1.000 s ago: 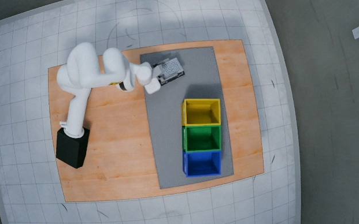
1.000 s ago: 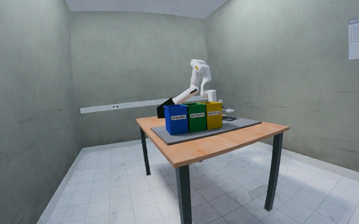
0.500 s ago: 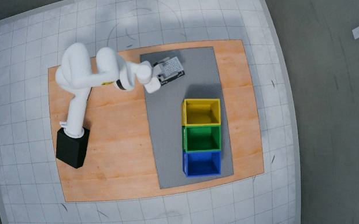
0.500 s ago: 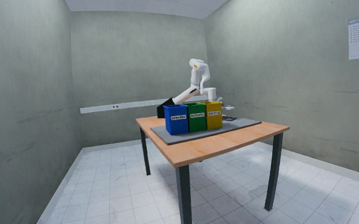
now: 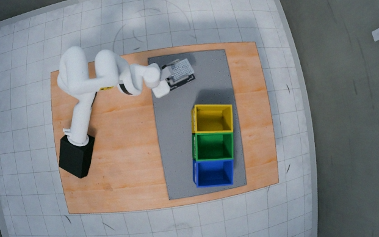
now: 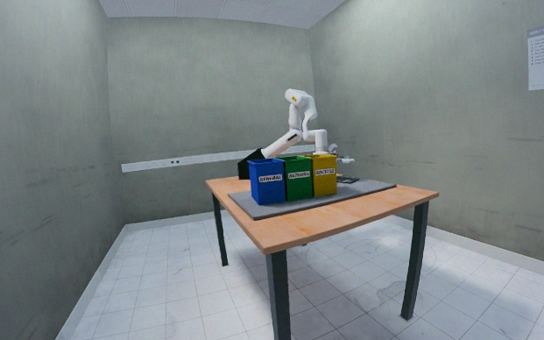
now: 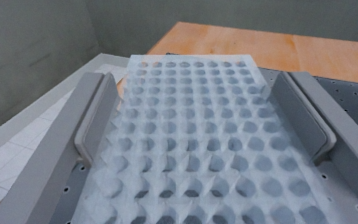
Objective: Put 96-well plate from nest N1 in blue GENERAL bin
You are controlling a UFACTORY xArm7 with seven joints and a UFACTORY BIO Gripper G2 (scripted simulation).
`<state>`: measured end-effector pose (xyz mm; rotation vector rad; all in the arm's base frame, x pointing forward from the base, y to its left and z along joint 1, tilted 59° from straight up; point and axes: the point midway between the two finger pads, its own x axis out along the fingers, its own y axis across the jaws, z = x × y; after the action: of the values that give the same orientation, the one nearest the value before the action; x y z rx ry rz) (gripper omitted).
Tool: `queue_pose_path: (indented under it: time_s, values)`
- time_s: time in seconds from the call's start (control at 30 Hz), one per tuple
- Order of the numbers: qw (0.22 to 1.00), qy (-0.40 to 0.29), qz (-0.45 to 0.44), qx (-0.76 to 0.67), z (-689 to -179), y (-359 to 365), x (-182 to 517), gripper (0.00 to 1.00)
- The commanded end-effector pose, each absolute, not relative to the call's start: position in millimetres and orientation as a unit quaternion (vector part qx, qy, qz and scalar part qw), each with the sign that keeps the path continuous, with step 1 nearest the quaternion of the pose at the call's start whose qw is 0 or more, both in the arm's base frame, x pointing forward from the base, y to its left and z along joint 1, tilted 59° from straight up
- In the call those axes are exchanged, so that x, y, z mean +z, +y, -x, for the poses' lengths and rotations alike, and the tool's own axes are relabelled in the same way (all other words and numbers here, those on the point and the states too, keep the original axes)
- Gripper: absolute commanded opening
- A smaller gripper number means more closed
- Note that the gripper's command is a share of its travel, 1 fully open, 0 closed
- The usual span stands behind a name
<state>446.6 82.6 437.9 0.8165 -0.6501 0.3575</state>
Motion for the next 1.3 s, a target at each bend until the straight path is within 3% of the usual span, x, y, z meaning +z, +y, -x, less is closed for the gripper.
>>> queue_pose_path:
  time_s: [0.0, 1.27]
  values:
    - [0.852, -0.309, -0.388, 0.169, -444.0, 76.0, 442.4, 0.00]
    - [0.852, -0.309, -0.388, 0.169, -421.6, 32.5, 471.4, 0.00]
